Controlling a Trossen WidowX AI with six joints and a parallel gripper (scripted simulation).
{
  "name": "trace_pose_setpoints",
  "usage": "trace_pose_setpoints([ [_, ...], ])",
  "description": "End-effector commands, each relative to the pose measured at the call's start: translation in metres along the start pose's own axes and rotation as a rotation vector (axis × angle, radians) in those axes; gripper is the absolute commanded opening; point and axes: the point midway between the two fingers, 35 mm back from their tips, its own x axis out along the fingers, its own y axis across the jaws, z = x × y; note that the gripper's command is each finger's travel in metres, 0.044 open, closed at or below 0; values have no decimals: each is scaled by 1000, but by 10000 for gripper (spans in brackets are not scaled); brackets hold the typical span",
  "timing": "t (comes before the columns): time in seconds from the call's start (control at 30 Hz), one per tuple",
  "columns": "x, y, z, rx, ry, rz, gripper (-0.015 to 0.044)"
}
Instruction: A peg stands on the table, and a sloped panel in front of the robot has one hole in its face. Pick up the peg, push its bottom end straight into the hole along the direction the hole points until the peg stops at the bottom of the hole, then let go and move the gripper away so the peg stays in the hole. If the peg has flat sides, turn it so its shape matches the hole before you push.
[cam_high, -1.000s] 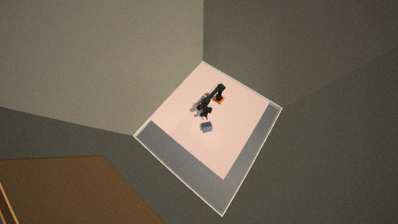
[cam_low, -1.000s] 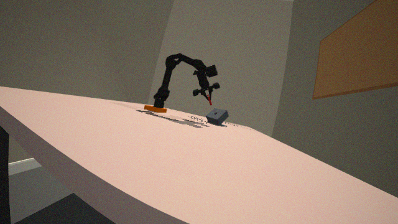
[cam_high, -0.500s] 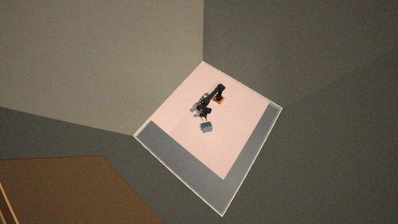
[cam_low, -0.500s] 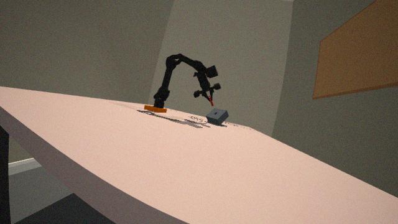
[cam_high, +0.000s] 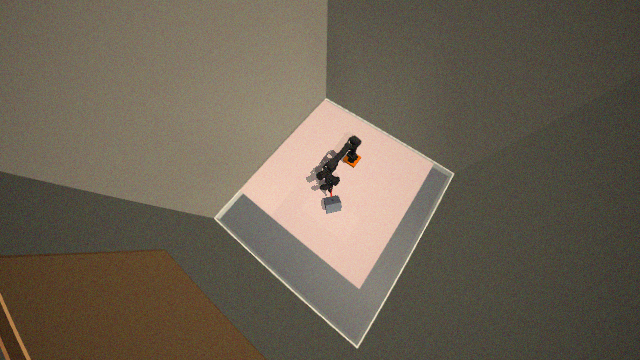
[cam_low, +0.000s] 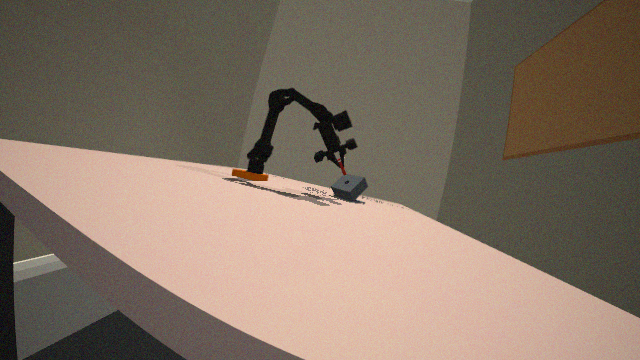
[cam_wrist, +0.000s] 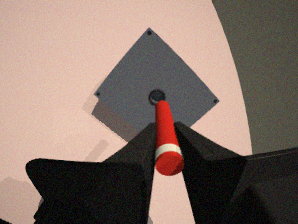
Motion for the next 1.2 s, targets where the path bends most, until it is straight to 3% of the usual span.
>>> trace_pose_setpoints([
  [0.0,9,4,-2,20,-8,3,0],
  [1.17,36,4,-3,0,-12,0,0],
])
